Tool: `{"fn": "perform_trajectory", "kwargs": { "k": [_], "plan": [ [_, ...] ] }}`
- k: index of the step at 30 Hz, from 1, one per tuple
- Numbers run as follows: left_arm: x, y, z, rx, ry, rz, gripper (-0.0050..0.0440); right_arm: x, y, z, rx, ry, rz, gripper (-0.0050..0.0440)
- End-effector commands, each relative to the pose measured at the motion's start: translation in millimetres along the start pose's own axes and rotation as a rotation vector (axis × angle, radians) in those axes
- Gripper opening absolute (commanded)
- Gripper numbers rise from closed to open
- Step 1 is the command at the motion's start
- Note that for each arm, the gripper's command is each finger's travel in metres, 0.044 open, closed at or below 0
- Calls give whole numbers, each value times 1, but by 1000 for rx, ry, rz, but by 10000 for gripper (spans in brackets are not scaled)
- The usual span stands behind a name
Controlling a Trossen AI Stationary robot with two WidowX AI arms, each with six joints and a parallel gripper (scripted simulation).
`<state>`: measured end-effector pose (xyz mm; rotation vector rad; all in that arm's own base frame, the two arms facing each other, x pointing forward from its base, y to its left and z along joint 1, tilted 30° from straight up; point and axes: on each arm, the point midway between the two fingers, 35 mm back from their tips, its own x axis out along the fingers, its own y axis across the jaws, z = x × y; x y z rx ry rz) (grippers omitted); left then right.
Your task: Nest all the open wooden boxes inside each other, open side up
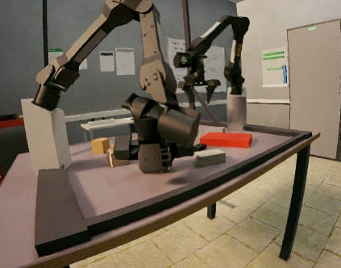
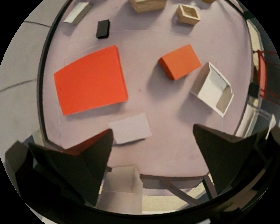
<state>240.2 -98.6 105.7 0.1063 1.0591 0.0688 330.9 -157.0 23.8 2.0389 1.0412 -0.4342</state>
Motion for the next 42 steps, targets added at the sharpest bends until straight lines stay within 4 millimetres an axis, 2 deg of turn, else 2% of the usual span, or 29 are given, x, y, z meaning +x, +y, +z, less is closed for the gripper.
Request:
{"fn": "perform_trajectory", "kwargs": {
  "k": [1,11,12,19,21,30,42],
  "plan": [
    [-3,-1,3,0,-11,-8,400,-2,4,2,-17,67,-4,-50],
    [-3,-1,3,0,-11,-8,400,3,4,9,-15,161,-2,-50],
    [-3,-1,3,0,-11,-8,400,3,4,9,-15,161,-2,24],
    [-3,-1,3,0,-11,-8,400,1,5,7,-22,155,-1,192],
    [-3,-1,3,0,-11,-8,400,1,5,7,-22,155,-1,192],
    [-3,-1,3,0,-11,-8,400,1,5,7,-22,155,-1,400],
    [-3,-1,3,0,-11,-8,400,1,5,7,-22,155,-1,400]
  ]
}}
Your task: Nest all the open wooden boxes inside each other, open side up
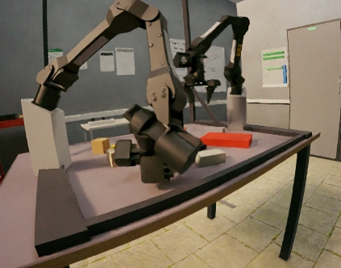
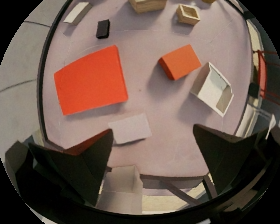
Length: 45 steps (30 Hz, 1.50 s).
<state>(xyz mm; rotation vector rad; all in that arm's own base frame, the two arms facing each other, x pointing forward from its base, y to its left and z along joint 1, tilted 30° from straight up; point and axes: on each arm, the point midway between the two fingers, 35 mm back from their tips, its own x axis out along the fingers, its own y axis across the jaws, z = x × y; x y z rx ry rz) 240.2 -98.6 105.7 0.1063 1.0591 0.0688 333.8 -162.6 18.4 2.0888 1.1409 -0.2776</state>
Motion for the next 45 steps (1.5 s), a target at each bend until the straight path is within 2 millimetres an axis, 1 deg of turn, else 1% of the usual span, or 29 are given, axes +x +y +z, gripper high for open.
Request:
{"fn": "perform_trajectory", "kwargs": {
  "k": [1,6,9,11,13,16,20,26,32,37,41,45],
  "plan": [
    [-3,-1,3,0,-11,-8,400,-1,4,-1,-15,-1,5,400],
    [-3,-1,3,0,-11,-8,400,-1,4,-2,-16,-4,2,400],
    [-3,-1,3,0,-11,-8,400,-5,4,-10,-21,-61,-5,400],
    [-3,-1,3,0,-11,-8,400,-9,4,-16,-21,-131,-6,400],
    [-3,-1,3,0,-11,-8,400,-9,4,-16,-21,-131,-6,400],
    [-3,-1,3,0,-11,-8,400,-15,5,-23,-19,-209,4,400],
    [-3,-1,3,0,-11,-8,400,-16,4,-25,-18,-240,4,400],
    [-3,-1,3,0,-11,-8,400,-28,5,-42,-17,-423,8,400],
    [-3,-1,3,0,-11,-8,400,-30,4,-45,-14,-461,6,400],
    [-3,-1,3,0,-11,-8,400,-41,4,-61,-13,-635,10,400],
    [-3,-1,3,0,-11,-8,400,-44,4,-66,-10,-682,8,400],
    [-3,-1,3,0,-11,-8,400,-55,4,-80,-9,-845,11,400]
  ]
}}
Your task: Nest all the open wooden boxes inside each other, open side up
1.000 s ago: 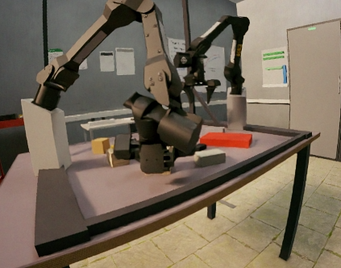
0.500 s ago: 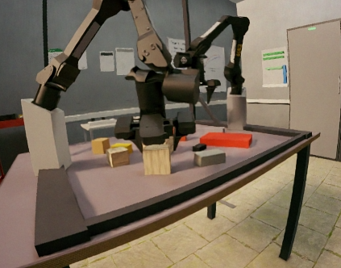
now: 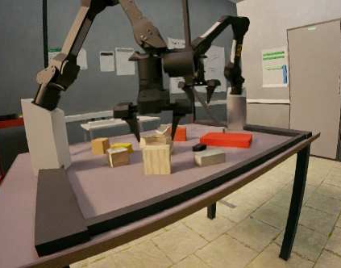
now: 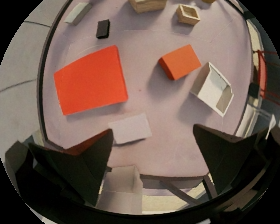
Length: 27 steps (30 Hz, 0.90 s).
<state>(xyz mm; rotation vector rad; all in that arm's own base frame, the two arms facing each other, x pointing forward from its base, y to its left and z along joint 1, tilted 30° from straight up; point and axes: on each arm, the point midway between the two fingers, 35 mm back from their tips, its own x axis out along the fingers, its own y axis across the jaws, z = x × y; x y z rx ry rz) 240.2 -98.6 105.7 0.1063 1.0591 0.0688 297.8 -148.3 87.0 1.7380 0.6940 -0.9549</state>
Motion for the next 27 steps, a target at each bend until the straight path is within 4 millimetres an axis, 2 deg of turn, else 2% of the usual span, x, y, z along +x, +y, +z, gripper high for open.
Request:
{"fn": "perform_trajectory", "kwargs": {
  "k": [1,4,27],
  "plan": [
    [-3,-1,3,0,-11,-8,400,-17,4,-7,-4,-111,23,400],
    [-3,-1,3,0,-11,-8,400,-23,7,-7,-5,-138,35,400],
    [-3,-1,3,0,-11,-8,400,-20,6,-6,-4,-135,26,400]
  ]
}}
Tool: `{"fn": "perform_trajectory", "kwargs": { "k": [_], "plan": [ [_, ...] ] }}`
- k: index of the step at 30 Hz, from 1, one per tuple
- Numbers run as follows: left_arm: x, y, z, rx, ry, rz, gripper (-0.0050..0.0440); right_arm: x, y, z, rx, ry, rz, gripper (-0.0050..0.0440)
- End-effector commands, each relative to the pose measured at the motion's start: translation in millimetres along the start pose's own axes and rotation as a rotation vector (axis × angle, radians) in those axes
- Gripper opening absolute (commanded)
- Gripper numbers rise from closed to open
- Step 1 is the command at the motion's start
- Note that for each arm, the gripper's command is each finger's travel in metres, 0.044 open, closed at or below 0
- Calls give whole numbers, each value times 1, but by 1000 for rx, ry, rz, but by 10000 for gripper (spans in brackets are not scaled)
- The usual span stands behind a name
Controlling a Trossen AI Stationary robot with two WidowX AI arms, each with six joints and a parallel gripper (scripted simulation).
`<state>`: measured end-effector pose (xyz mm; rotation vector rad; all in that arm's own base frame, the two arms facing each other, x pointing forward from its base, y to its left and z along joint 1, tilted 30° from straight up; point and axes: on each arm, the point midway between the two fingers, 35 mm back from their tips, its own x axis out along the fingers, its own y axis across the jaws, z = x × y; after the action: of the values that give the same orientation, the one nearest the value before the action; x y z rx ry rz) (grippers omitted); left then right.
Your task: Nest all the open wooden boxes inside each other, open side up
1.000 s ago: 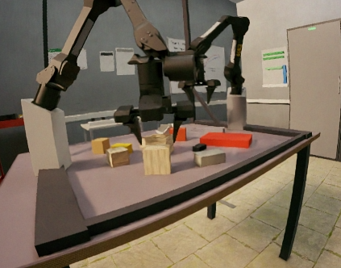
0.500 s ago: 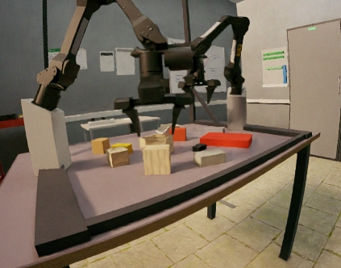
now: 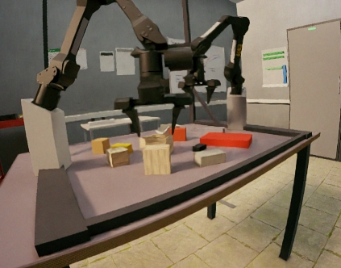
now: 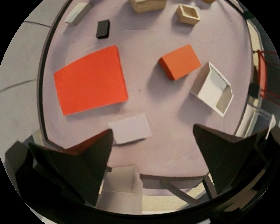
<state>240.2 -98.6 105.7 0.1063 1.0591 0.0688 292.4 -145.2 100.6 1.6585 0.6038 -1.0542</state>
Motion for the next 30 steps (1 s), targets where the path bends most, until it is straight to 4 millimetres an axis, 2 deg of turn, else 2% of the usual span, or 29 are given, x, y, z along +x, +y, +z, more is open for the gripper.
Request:
{"fn": "perform_trajectory", "kwargs": {
  "k": [1,9,14,17,24,26,30],
  "plan": [
    [-3,-1,3,0,-11,-8,400,-5,5,-1,-1,-3,20,400],
    [-3,-1,3,0,-11,-8,400,-5,5,-2,-22,-9,18,400],
    [-3,-1,3,0,-11,-8,400,-1,5,-1,-132,-32,-2,400],
    [-3,-1,3,0,-11,-8,400,0,4,-1,-274,-60,-22,400],
    [-3,-1,3,0,-11,-8,400,5,0,0,-727,-143,-110,400],
    [-3,-1,3,0,-11,-8,400,5,0,0,-727,-143,-110,400],
    [-3,-1,3,0,-11,-8,400,7,-1,0,-1030,-184,-185,400]
  ]
}}
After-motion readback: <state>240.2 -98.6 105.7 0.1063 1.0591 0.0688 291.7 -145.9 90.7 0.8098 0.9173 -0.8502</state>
